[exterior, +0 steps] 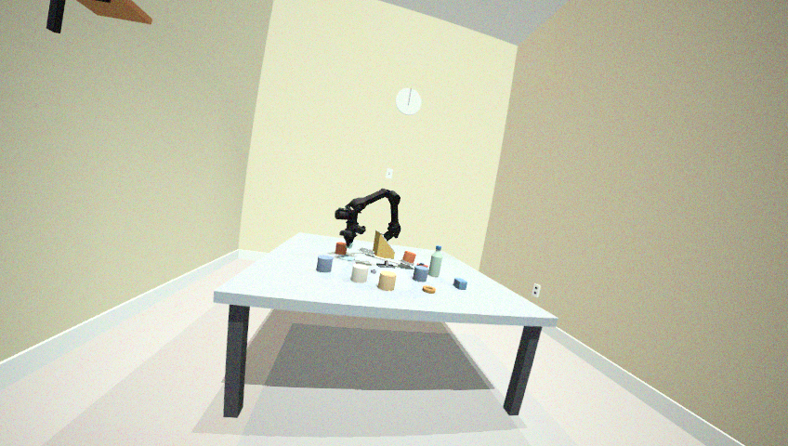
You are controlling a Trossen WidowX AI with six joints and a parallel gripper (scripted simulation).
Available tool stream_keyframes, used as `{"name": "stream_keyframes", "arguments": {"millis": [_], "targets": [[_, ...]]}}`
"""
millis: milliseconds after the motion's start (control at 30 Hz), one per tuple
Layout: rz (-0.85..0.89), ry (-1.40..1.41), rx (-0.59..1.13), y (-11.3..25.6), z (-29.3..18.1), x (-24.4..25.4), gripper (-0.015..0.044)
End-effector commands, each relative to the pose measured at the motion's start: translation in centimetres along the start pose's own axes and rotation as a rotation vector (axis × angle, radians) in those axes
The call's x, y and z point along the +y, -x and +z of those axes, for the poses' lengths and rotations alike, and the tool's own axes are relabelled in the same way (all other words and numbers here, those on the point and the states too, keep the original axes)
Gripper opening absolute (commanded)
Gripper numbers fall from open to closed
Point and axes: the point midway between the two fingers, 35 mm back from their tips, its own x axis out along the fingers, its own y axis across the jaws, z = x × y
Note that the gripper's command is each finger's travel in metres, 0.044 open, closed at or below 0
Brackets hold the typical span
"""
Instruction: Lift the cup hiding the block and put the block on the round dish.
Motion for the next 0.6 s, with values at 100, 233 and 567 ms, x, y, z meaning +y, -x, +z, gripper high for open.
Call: {"name": "stream_keyframes", "arguments": {"millis": [100,233,567], "targets": [[-0.015,0.022,0.019,-0.4,-0.4,-0.3,0.0],[-0.015,0.022,0.018,-2.3,-0.4,-0.3,0.0],[-0.014,0.022,0.017,-4.3,-0.4,-0.3,0.0]]}}
